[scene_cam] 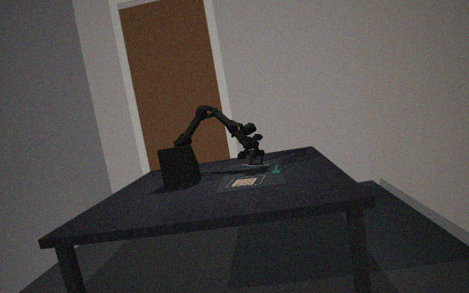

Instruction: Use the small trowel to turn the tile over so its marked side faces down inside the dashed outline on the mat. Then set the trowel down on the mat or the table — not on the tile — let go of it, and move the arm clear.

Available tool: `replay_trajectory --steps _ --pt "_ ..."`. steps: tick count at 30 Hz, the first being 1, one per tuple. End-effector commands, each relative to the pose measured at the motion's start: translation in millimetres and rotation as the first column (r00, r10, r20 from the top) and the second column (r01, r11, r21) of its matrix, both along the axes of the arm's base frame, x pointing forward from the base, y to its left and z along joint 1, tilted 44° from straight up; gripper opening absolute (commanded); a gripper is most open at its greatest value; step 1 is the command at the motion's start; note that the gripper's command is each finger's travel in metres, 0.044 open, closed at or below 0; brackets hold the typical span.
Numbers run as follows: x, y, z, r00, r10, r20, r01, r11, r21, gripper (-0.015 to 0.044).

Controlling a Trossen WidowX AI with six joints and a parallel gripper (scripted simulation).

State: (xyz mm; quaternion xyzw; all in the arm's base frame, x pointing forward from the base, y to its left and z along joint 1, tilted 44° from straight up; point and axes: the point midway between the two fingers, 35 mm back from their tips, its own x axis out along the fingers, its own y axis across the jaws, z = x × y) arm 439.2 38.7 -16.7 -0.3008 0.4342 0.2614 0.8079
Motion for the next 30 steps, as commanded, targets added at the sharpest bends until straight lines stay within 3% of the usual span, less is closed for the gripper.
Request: replay_trajectory --steps 1,30 --pt "-4 9 15 0.999 -0.028 0.018 0.028 1.000 -0.004 0.0000" --pt "-73 106 102 0.979 -0.147 0.138 0.139 0.988 0.070 0.0000"
